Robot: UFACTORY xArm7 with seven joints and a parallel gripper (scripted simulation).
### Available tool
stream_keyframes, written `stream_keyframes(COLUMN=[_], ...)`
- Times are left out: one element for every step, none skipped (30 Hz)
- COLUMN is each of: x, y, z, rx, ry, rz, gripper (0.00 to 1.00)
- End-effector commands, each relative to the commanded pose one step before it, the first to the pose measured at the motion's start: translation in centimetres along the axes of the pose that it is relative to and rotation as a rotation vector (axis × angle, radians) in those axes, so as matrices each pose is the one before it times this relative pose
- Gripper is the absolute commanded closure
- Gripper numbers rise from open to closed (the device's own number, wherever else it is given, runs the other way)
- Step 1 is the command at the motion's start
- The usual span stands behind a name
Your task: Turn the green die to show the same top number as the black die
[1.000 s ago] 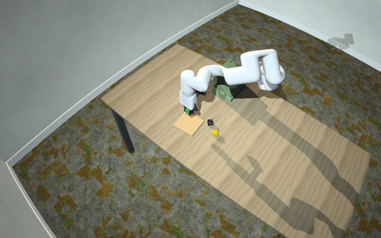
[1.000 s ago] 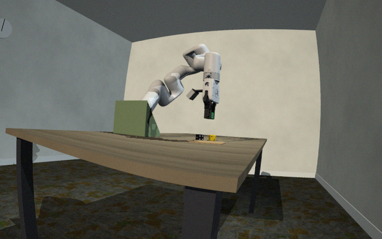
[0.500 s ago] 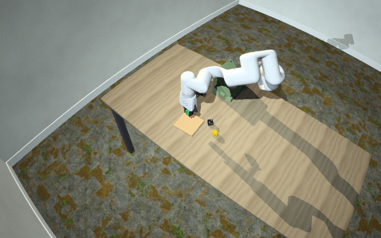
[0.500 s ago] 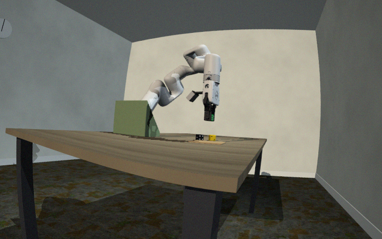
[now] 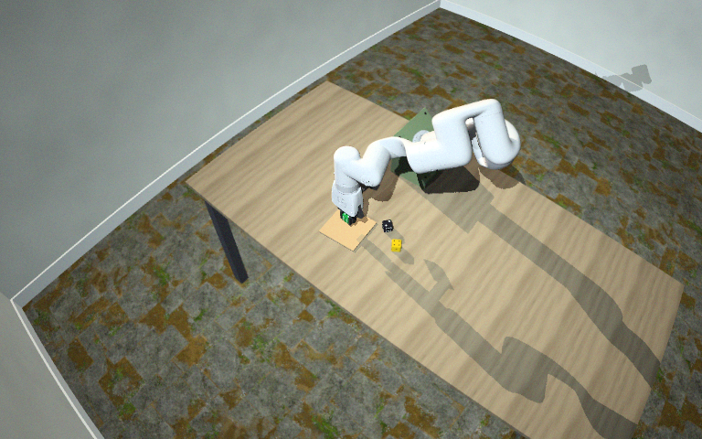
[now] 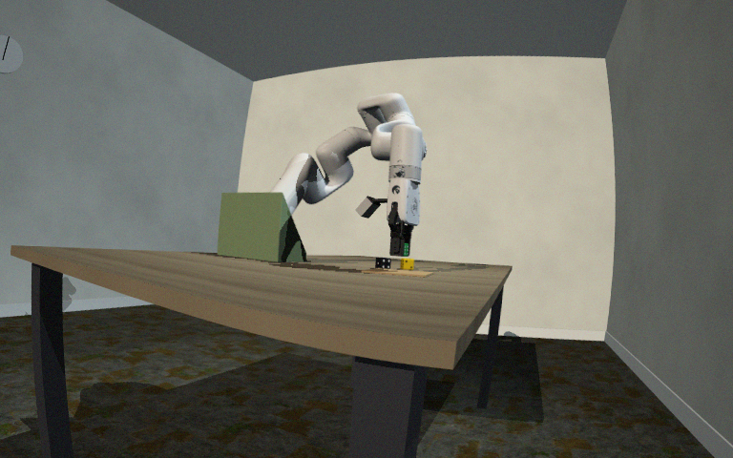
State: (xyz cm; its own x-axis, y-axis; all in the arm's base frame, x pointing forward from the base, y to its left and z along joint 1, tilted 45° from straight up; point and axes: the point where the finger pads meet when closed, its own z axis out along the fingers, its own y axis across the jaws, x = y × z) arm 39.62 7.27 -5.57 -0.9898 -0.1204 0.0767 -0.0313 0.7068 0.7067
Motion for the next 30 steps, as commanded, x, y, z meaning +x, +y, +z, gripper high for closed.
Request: stream_keyframes(x=[-0.226, -0.004, -0.002, -0.004, -0.002, -0.002, -0.002, 0.0, 0.0, -0.001, 0.0, 0.0, 0.0, 0.0, 0.0, 0.0, 0.0, 0.0, 0.0, 0.0, 0.0, 0.0, 0.0, 0.0, 0.0, 0.0, 0.0, 0.0, 0.0, 0.0], y=[-0.125, 0.002, 0.002, 0.001, 0.001, 0.001, 0.001, 0.0, 0.0, 0.0, 0.0, 0.0, 0.0, 0.0, 0.0, 0.0, 0.0, 0.0, 0.0, 0.0, 0.0, 0.0, 0.0, 0.0, 0.0, 0.0, 0.0, 0.0, 0.0, 0.0], z=[1.33, 0.329, 0.29, 0.25, 0.209, 0.168, 0.129, 0.0, 0.0, 0.092, 0.059, 0.032, 0.013, 0.002, 0.0, 0.0, 0.0, 0.0, 0.0, 0.0, 0.0, 0.0, 0.0, 0.0, 0.0, 0.0, 0.0, 0.0, 0.0, 0.0], rx=[0.00229, 0.0, 0.0, 0.0, 0.0, 0.0, 0.0, 0.0, 0.0, 0.0, 0.0, 0.0, 0.0, 0.0, 0.0, 0.0, 0.0, 0.0, 0.0, 0.0, 0.0, 0.0, 0.0, 0.0, 0.0, 0.0, 0.0, 0.0, 0.0, 0.0], ry=[-0.00553, 0.0, 0.0, 0.0, 0.0, 0.0, 0.0, 0.0, 0.0, 0.0, 0.0, 0.0, 0.0, 0.0, 0.0, 0.0, 0.0, 0.0, 0.0, 0.0, 0.0, 0.0, 0.0, 0.0, 0.0, 0.0, 0.0, 0.0, 0.0, 0.0], rz=[-0.0001, 0.0, 0.00001, -0.00001, 0.00001, -0.00001, 0.0, 0.0, 0.0, 0.0, 0.0, 0.0, 0.0, 0.0, 0.0, 0.0, 0.0, 0.0, 0.0, 0.0, 0.0, 0.0, 0.0, 0.0, 0.0, 0.0, 0.0, 0.0, 0.0, 0.0], gripper=[0.73, 0.73, 0.73, 0.73, 0.73, 0.73, 0.73, 0.73, 0.73, 0.73, 0.73, 0.73, 0.73, 0.73, 0.73, 0.73, 0.73, 0.73, 0.73, 0.73, 0.73, 0.73, 0.73, 0.73, 0.73, 0.73, 0.73, 0.73, 0.73, 0.73])
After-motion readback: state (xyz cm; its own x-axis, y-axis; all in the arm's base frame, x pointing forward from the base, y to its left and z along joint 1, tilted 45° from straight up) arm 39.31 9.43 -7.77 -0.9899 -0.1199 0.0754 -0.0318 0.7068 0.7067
